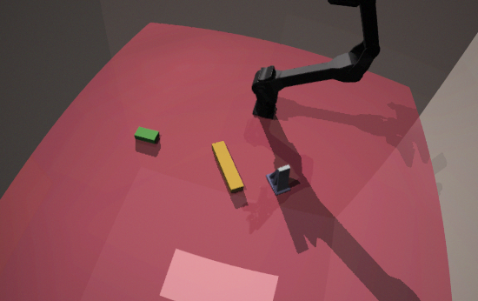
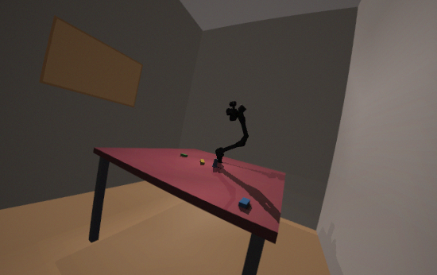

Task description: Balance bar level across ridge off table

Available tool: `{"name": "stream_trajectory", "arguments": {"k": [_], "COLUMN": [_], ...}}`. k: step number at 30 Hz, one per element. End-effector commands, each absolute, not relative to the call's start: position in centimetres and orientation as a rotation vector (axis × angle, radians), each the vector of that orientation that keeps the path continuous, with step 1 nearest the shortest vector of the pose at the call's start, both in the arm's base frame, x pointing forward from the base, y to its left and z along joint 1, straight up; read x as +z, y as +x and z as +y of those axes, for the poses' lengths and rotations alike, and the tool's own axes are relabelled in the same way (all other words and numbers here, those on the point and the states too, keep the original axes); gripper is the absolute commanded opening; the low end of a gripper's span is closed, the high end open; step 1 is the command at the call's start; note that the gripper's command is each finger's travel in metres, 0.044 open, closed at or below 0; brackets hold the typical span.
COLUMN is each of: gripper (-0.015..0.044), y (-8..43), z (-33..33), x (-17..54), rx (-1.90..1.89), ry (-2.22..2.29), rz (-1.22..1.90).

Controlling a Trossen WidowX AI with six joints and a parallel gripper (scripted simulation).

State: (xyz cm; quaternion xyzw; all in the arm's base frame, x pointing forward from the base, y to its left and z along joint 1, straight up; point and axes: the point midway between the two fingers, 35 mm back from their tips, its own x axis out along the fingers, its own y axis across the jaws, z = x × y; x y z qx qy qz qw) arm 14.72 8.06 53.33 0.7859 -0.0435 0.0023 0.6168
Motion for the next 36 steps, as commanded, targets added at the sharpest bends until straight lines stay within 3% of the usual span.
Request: {"name": "stream_trajectory", "arguments": {"k": [1,4,19,36], "gripper": [0.0374,0.0315,0.0315,0.0315], "y": [14.7,14.6,14.8,18.4], "z": [8.0,6.7,-1.2,-8.6], "x": [53.3,53.5,52.8,48.0], "rx": [0.005,-0.005,-0.027,-0.149], "ry": [1.807,1.772,1.642,1.458], "rz": [-0.103,-0.141,-0.154,-0.028]}}
